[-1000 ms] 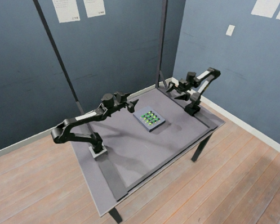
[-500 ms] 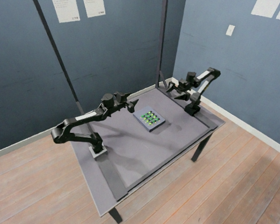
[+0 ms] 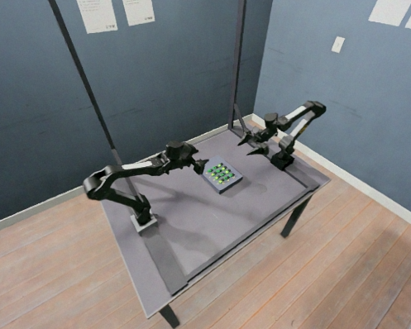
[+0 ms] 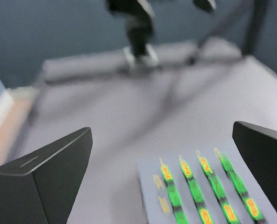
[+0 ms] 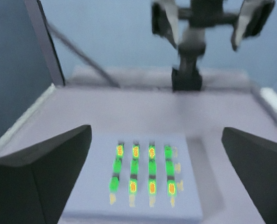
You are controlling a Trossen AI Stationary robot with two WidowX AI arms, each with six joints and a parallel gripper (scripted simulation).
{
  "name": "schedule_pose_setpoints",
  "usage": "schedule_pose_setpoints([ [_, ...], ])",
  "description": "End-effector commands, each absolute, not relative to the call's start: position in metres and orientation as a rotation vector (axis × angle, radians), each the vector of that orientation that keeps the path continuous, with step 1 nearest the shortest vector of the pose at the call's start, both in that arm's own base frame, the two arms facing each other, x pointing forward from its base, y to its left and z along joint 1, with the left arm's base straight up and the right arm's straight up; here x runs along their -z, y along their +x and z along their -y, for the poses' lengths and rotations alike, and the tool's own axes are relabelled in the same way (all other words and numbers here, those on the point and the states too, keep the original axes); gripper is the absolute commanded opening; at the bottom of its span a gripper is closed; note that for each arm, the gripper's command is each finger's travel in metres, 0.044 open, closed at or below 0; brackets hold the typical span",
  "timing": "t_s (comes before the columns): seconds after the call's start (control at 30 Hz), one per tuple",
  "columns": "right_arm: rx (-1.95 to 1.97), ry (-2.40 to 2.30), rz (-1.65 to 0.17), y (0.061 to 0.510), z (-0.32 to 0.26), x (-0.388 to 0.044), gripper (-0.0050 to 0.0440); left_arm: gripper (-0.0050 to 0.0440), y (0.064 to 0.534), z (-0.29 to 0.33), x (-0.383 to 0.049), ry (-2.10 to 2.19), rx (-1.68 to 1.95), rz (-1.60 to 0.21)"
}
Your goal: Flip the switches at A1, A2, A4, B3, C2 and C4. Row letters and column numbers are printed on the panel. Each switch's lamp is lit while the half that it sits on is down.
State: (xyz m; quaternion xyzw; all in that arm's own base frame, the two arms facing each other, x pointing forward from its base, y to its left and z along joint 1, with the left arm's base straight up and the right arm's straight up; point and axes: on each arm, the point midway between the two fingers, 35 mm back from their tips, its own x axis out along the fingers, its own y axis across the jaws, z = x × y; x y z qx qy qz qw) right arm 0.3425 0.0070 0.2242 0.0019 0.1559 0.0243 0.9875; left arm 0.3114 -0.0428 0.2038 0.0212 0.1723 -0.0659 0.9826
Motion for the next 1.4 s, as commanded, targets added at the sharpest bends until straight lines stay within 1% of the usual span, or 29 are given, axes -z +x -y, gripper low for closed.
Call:
schedule_pose_setpoints([
  [0.0,-0.049,-0.005,-0.377,0.360,-0.005,-0.216,0.0400,0.0400,0.310,0.063,-0.176,0.063,0.188,-0.443],
  [0.17,-0.041,-0.015,-0.530,0.378,-0.002,-0.177,0.0400,0.0400,0.310,0.086,-0.138,0.086,0.258,-0.581],
  [0.4,-0.041,-0.021,-0.647,0.392,-0.001,-0.147,0.0400,0.0400,0.312,0.102,-0.116,0.100,0.306,-0.660],
  [0.5,-0.042,-0.022,-0.672,0.395,-0.001,-0.140,0.0400,0.0400,0.312,0.103,-0.112,0.102,0.310,-0.671],
  [0.93,-0.044,-0.017,-0.672,0.392,-0.002,-0.139,0.0400,0.0400,0.312,0.102,-0.115,0.103,0.307,-0.662],
  [1.0,-0.044,-0.017,-0.672,0.392,-0.002,-0.139,0.0400,0.0400,0.310,0.100,-0.110,0.108,0.304,-0.674],
  [1.07,-0.039,-0.018,-0.645,0.393,0.000,-0.153,0.0400,0.0352,0.313,0.102,-0.113,0.106,0.308,-0.667],
  [1.13,-0.039,-0.018,-0.645,0.393,0.000,-0.153,0.0400,0.0352,0.313,0.102,-0.113,0.106,0.308,-0.667],
  [1.27,-0.029,-0.011,-0.612,0.388,0.003,-0.176,0.0400,0.0256,0.316,0.099,-0.111,0.132,0.324,-0.685],
  [1.37,-0.018,-0.005,-0.571,0.379,0.006,-0.205,0.0400,0.0184,0.322,0.098,-0.110,0.178,0.359,-0.711],
])
